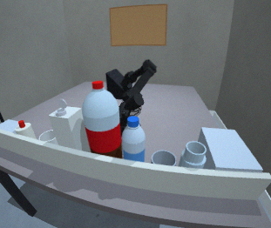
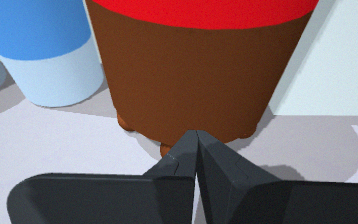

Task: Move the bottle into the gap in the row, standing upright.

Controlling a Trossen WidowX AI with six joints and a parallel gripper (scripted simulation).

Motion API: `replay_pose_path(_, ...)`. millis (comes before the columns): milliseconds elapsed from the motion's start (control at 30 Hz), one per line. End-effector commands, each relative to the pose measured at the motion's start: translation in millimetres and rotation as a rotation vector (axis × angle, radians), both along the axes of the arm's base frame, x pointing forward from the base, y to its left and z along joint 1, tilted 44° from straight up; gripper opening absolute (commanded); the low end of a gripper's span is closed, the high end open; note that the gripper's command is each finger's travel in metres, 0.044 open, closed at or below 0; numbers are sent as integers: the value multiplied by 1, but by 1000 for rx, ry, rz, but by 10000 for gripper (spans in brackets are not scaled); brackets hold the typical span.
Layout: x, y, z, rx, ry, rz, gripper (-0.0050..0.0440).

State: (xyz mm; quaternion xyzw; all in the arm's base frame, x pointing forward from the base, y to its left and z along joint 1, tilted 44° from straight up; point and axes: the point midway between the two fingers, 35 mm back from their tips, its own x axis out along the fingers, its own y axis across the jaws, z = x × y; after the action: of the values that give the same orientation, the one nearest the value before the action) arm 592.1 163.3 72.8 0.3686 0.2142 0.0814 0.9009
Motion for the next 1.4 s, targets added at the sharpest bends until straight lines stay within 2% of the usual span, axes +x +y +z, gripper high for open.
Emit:
replay_pose_path(0,6,-4,10,3,-23,-5,-50)
replay_pose_path(667,1,-1,16,6,-31,-6,-50)
replay_pose_path(1367,-29,-1,16,6,-30,-6,-50)
